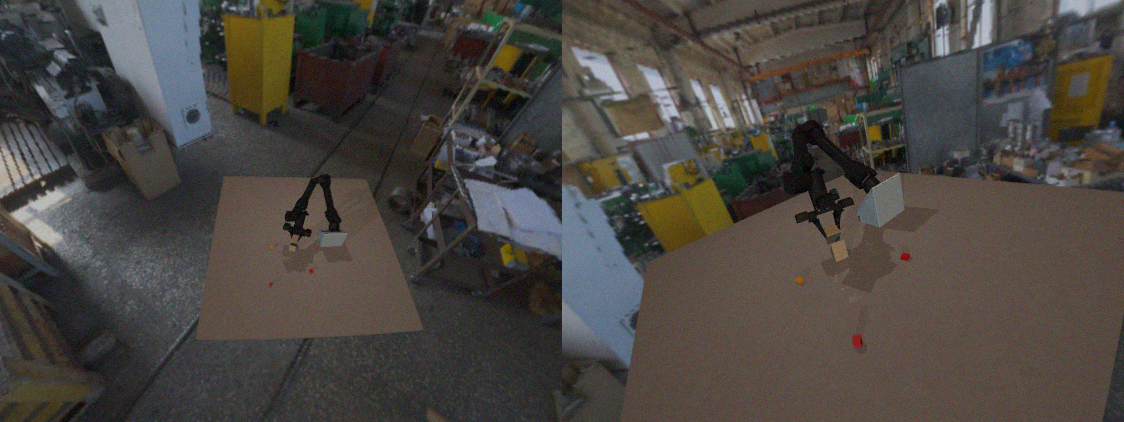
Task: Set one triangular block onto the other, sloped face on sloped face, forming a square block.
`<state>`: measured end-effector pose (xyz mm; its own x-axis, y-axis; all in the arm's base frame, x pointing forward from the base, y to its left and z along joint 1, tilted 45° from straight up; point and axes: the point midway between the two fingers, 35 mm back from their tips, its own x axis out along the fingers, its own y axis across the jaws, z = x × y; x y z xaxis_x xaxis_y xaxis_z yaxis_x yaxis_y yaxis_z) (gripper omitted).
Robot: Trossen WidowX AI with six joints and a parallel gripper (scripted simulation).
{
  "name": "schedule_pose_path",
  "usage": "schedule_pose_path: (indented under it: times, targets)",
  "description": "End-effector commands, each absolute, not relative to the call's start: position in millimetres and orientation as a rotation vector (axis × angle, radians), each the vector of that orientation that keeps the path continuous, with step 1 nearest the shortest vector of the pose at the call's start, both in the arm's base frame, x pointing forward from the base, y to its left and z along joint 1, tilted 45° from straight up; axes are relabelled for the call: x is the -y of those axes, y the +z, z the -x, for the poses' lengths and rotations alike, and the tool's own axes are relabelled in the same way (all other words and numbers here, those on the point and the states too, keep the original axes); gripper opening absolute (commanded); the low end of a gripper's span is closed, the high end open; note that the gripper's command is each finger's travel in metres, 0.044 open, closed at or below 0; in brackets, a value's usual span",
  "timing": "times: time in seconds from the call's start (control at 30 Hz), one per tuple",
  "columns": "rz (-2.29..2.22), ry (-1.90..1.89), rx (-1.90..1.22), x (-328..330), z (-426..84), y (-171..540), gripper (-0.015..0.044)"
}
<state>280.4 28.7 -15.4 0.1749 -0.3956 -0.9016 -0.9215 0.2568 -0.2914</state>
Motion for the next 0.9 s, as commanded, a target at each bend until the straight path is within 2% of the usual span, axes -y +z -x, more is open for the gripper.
schedule_pose_path:
  times: [0.0,0.87]
  targets:
    - [1.336,0.595,-1.414,-27.8,-280.2,-15.2,0.0]
    - [1.342,0.591,-1.41,-26.7,-281.1,-15.7,0.0]
